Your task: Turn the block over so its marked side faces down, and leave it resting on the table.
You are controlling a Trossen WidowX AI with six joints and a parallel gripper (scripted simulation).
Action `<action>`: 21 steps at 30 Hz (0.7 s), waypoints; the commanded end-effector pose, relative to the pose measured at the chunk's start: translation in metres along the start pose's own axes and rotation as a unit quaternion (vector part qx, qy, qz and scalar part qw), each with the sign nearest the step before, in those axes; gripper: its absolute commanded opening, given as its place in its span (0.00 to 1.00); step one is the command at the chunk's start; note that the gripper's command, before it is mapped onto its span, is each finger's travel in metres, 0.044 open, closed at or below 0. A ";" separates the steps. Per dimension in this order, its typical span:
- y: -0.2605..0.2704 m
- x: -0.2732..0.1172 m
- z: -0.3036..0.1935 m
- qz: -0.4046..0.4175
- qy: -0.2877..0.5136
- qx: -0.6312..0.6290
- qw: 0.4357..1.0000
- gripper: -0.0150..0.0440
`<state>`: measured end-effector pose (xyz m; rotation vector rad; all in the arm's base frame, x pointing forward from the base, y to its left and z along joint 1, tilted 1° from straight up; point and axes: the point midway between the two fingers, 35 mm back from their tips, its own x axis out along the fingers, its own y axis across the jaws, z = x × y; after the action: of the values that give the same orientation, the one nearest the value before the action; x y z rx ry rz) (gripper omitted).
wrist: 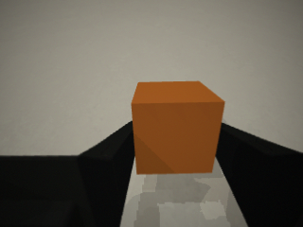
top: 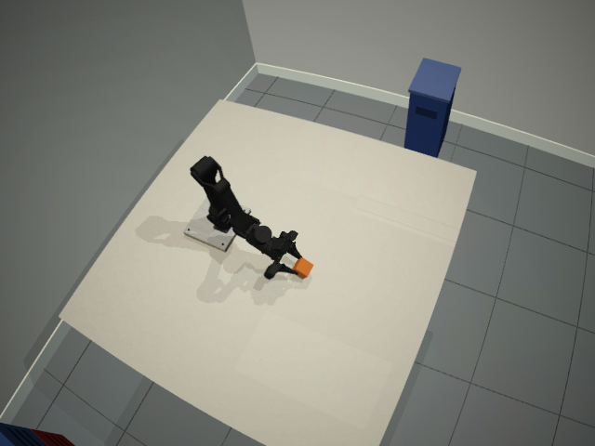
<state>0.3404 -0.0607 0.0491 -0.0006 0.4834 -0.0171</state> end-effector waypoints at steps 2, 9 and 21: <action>0.001 -0.001 0.003 0.002 -0.013 0.002 1.000 0.25; 0.001 -0.001 0.003 0.002 -0.013 0.002 1.000 0.25; 0.001 -0.001 0.003 0.002 -0.013 0.002 1.000 0.61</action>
<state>0.3401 -0.0607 0.0513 -0.0015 0.4641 -0.0172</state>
